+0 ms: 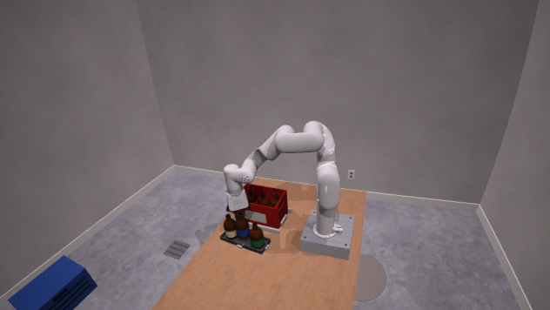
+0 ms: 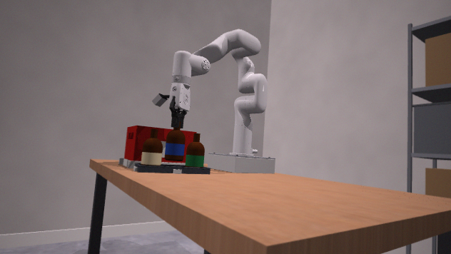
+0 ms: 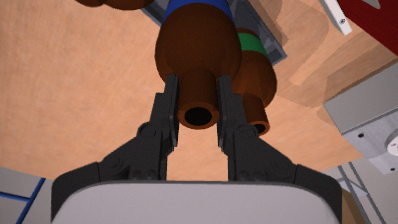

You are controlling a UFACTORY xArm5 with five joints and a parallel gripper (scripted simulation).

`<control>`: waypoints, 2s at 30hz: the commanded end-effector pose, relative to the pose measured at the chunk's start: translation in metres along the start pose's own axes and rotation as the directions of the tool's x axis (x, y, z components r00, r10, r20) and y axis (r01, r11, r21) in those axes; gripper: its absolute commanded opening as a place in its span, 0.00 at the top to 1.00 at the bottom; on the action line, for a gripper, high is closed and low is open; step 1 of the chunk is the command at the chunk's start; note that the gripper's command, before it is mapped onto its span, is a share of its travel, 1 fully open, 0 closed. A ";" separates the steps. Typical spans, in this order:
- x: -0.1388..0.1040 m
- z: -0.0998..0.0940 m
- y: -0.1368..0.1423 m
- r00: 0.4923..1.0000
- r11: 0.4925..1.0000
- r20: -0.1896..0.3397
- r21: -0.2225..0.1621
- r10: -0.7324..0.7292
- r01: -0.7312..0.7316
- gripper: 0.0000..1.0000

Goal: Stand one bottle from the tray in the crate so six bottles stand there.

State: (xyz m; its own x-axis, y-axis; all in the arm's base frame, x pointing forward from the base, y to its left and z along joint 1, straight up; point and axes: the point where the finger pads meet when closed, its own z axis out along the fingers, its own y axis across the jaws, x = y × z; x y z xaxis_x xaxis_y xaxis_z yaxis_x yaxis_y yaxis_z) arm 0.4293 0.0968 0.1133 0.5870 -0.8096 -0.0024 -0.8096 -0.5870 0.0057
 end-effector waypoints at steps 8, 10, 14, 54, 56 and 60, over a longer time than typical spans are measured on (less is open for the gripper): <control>0.001 -0.003 -0.001 1.000 1.000 -0.002 0.004 0.000 0.000 1.00; 0.001 -0.004 -0.001 1.000 1.000 -0.002 0.004 0.000 0.000 1.00; 0.001 -0.006 -0.001 1.000 1.000 -0.002 0.004 0.000 0.000 1.00; 0.001 -0.041 -0.001 1.000 1.000 -0.002 0.004 0.000 0.000 1.00; 0.001 -0.041 -0.001 1.000 1.000 -0.002 0.004 0.000 0.000 1.00; 0.001 -0.042 -0.001 1.000 1.000 -0.002 0.004 0.000 0.000 1.00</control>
State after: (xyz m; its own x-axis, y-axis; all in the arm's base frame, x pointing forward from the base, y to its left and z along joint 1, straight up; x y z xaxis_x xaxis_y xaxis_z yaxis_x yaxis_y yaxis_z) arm 0.4295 0.0967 0.1526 0.5870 -0.8096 -0.0025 -0.8096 -0.5870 0.0058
